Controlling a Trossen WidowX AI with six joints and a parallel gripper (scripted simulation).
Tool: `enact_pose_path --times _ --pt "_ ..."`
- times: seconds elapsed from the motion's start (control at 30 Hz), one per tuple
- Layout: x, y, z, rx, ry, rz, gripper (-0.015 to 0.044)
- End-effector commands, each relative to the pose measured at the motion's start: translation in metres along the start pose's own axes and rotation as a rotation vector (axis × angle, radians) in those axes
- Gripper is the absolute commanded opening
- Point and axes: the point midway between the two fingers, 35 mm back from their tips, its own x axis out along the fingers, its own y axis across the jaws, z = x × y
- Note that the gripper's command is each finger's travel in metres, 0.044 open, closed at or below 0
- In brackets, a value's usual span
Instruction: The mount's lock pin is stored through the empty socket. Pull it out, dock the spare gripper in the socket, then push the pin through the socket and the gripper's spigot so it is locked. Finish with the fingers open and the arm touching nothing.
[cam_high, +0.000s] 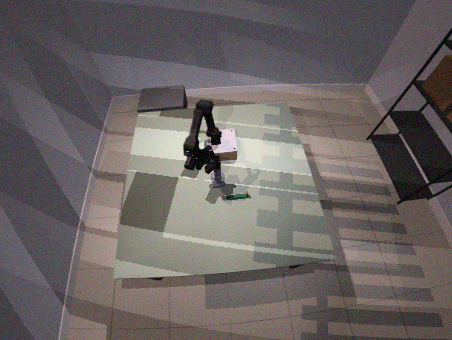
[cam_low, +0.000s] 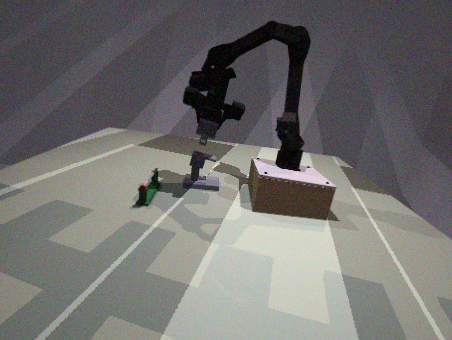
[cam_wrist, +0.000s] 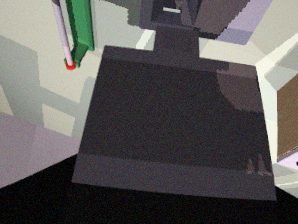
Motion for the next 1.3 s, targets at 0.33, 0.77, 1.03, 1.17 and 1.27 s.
enact_pose_path --times 0.33,0.77,1.03,1.17,1.27 --pt "0.013 0.000 0.011 0.011 0.008 0.004 0.0000" --pt "0.026 0.000 0.023 0.010 0.007 0.005 0.0000" --pt "0.033 0.000 0.030 0.009 0.007 0.005 0.0000" --pt "0.037 0.000 0.034 0.009 0.007 0.005 0.0000" --pt "0.040 0.000 0.036 0.008 0.006 0.005 0.0000"
